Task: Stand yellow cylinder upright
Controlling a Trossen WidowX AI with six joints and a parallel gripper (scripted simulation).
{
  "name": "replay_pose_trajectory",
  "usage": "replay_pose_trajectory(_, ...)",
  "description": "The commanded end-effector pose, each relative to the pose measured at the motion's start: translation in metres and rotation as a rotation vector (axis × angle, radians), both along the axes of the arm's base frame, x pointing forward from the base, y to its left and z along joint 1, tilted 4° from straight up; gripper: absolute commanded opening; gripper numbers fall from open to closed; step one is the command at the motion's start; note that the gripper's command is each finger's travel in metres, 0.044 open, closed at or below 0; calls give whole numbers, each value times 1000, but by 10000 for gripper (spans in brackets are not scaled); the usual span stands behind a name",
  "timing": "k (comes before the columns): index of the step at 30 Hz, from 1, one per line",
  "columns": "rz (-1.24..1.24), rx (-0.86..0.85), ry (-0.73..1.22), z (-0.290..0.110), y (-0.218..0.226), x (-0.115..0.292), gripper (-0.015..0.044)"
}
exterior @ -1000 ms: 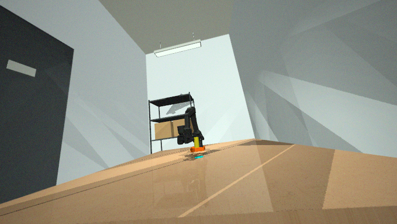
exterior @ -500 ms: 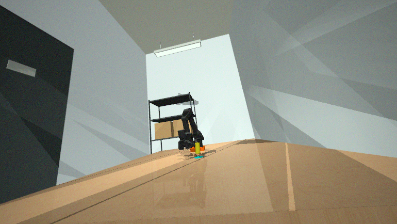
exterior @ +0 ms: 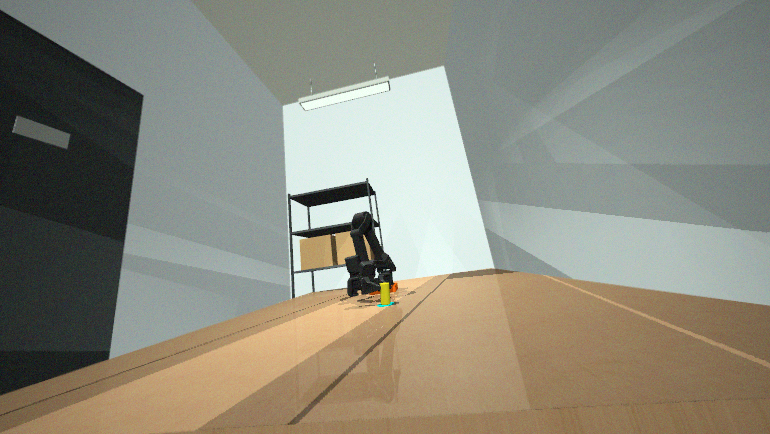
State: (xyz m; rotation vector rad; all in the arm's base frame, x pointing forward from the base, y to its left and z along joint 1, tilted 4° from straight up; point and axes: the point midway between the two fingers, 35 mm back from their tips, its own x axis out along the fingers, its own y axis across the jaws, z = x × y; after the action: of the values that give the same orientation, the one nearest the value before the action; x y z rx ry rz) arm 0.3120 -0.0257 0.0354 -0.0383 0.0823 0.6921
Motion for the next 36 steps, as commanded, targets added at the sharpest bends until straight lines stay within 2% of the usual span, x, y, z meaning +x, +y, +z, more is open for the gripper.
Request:
replay_pose_trajectory(1, -3, -6, -4, 0, 0, 1, 105)
replay_pose_trajectory(3, -3, -6, -4, 0, 0, 1, 105)
replay_pose_trajectory(14, -3, -6, -4, 0, 0, 1, 394)
replay_pose_trajectory(20, -4, -4, -5, 3, -1, 1, 400)
replay_pose_trajectory(36, -21, 52, -16, 73, -9, 1, 400)
